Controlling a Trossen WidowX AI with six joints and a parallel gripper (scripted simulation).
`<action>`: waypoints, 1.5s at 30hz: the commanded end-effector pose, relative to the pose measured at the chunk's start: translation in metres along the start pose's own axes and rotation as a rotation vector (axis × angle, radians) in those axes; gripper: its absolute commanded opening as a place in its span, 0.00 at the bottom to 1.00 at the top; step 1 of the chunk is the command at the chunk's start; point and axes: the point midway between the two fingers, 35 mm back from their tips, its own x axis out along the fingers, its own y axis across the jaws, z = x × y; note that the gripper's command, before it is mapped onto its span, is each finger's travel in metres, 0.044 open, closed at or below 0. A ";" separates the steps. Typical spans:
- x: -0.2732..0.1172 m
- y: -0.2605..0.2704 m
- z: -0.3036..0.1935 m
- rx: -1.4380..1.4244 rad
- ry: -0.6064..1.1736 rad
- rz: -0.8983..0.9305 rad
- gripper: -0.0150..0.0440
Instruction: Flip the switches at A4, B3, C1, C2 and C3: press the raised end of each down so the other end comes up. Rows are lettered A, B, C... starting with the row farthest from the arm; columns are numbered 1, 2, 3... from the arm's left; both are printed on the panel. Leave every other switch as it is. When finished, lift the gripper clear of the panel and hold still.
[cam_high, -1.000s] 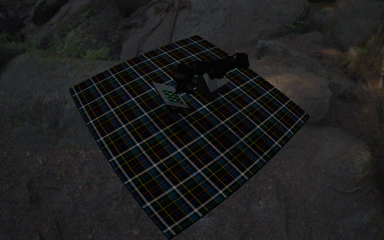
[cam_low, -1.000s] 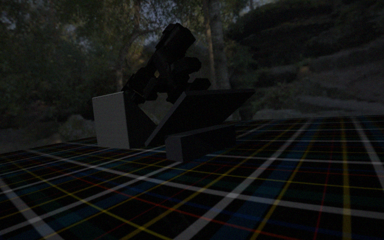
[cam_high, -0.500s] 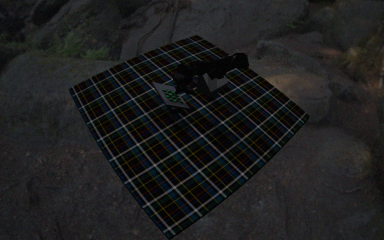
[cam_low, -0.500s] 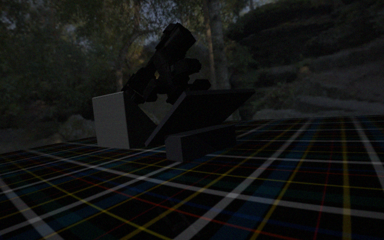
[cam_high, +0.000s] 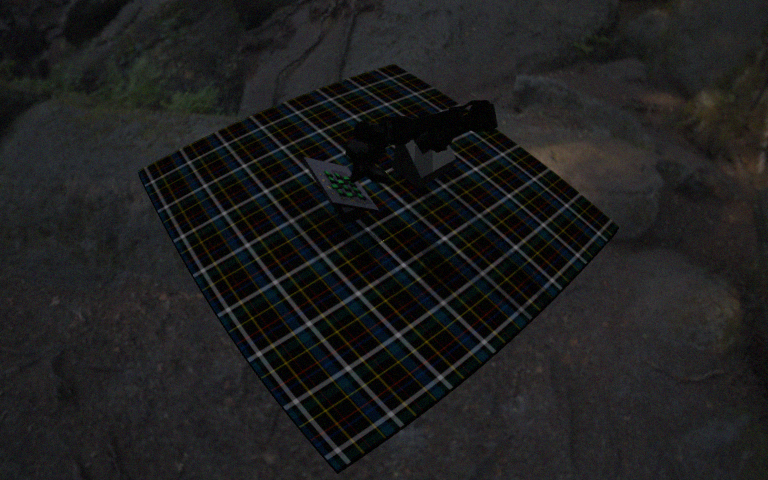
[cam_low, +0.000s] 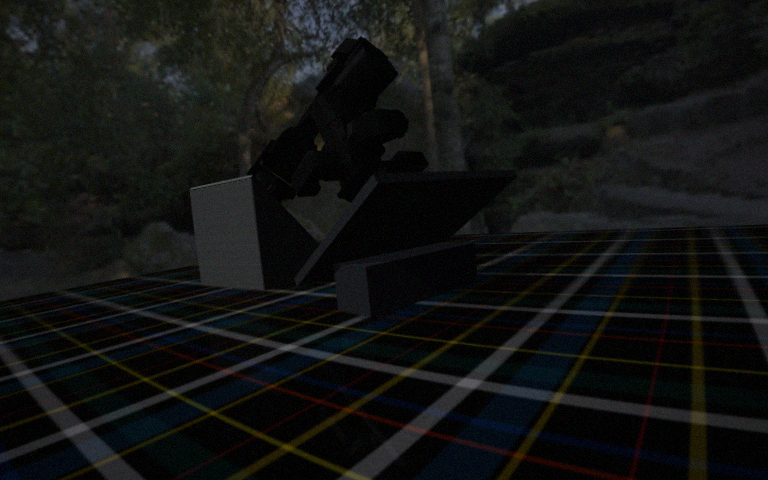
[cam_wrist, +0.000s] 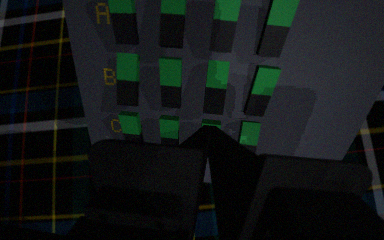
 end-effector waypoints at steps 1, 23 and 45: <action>0.001 -0.001 -0.001 0.005 0.001 -0.004 0.25; 0.004 -0.001 -0.001 0.005 0.001 -0.004 0.25; -0.060 -0.001 -0.003 0.006 -0.023 -0.007 0.25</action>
